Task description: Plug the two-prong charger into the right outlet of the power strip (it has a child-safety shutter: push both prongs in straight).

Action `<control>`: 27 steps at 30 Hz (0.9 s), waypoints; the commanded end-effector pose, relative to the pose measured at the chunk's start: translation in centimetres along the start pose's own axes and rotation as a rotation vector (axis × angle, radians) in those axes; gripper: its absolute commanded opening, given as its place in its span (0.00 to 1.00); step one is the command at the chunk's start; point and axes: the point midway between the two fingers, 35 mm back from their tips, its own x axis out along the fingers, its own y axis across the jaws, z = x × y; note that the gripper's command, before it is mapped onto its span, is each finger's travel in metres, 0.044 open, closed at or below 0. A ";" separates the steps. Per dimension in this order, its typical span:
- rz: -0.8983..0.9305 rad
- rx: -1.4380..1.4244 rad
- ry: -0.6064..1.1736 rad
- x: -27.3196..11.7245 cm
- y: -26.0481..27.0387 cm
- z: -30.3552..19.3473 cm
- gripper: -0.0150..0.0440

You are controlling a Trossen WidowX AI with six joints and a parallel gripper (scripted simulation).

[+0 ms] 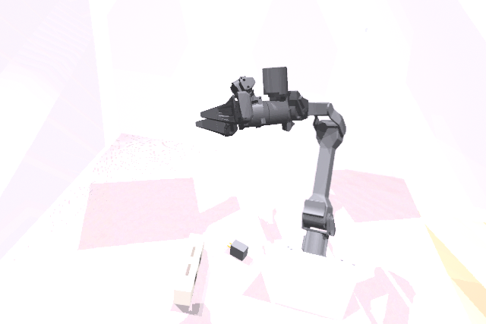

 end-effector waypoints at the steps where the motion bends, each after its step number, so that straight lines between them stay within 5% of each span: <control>1: -0.074 -0.003 0.074 1.4 -2.6 -2.3 1.00; 27: -0.543 -0.007 0.564 1.8 -19.8 -16.3 1.00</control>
